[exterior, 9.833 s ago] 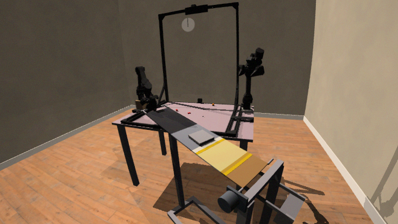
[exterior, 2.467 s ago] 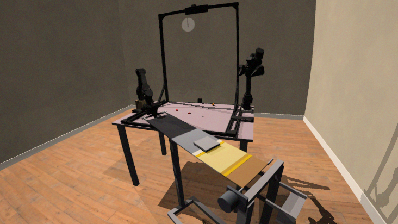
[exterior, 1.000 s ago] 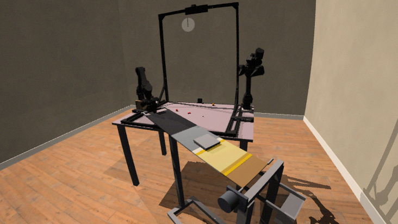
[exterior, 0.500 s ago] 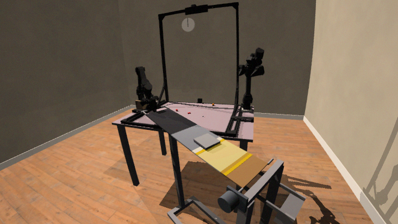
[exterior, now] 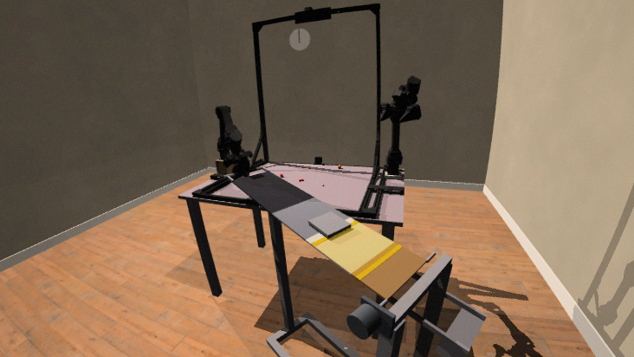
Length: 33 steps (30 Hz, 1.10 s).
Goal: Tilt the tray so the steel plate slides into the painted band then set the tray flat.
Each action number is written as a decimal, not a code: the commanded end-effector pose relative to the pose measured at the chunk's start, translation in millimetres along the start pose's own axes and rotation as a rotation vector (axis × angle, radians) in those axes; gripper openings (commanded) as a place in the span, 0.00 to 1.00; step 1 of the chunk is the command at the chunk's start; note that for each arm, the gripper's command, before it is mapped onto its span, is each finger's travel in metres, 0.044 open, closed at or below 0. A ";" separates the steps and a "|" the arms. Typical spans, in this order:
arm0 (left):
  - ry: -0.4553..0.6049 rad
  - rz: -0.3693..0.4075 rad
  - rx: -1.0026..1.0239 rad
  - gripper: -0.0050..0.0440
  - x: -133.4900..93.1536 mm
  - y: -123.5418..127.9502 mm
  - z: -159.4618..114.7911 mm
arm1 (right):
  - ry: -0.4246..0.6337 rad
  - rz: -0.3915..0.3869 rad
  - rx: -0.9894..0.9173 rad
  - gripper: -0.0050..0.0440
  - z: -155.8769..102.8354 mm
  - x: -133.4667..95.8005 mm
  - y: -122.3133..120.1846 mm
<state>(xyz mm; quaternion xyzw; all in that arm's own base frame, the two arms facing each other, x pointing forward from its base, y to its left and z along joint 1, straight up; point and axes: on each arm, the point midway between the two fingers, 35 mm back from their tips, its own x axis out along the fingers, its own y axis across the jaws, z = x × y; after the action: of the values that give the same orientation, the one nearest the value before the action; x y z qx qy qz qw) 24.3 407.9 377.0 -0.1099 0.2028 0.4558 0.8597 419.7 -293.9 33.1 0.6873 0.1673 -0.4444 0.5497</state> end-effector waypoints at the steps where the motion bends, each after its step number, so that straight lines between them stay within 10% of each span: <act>1: -0.002 -0.001 0.005 1.00 -0.2 -0.4 0.6 | -0.001 0.043 0.000 0.10 0.4 -15.9 17.7; 33: -0.002 -0.001 0.005 1.00 -0.2 -0.4 0.6 | -0.001 0.072 0.000 0.10 0.4 -31.0 33.7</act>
<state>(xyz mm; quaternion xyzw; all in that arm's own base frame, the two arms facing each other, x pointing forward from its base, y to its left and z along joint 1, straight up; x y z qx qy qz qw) 24.8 407.6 377.4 -0.1094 0.2028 0.4554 0.8600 422.0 -295.0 52.4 0.6894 0.1598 -0.4385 0.5540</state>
